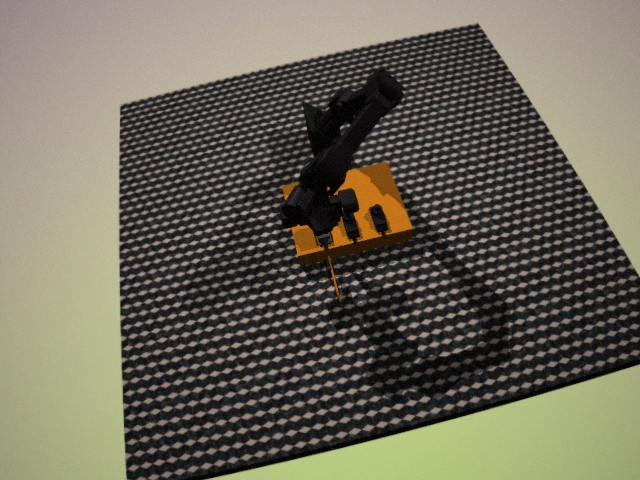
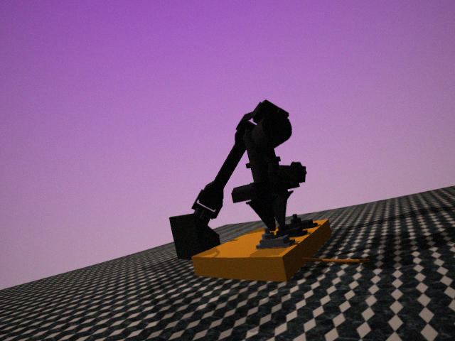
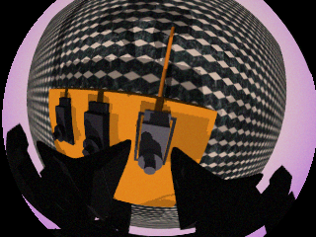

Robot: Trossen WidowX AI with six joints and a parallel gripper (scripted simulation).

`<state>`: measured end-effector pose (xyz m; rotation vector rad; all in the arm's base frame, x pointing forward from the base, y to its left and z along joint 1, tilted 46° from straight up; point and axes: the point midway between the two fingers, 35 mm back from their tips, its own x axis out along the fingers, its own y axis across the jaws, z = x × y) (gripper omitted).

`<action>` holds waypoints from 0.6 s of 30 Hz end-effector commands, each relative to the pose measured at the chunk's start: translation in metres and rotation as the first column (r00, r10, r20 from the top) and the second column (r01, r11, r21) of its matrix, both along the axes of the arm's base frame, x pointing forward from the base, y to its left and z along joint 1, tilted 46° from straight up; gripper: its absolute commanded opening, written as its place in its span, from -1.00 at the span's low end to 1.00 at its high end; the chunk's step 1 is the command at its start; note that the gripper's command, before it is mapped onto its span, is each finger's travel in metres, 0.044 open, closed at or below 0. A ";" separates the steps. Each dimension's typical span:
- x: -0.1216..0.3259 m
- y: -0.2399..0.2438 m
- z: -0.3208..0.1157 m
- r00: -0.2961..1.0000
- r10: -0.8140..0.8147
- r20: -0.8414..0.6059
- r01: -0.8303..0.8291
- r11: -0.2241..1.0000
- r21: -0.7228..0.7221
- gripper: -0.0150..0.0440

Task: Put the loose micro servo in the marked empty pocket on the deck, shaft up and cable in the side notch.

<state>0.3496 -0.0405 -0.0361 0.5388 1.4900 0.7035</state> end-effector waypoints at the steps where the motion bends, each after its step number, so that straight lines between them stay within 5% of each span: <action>1: 0.000 -0.005 0.005 1.000 0.004 0.004 -0.004 1.000 -0.005 0.14; 11: -0.094 -0.061 0.041 1.000 0.002 -0.003 -0.003 1.000 -0.012 1.00; 18: -0.102 -0.072 0.052 1.000 -0.002 -0.004 0.002 1.000 -0.012 1.00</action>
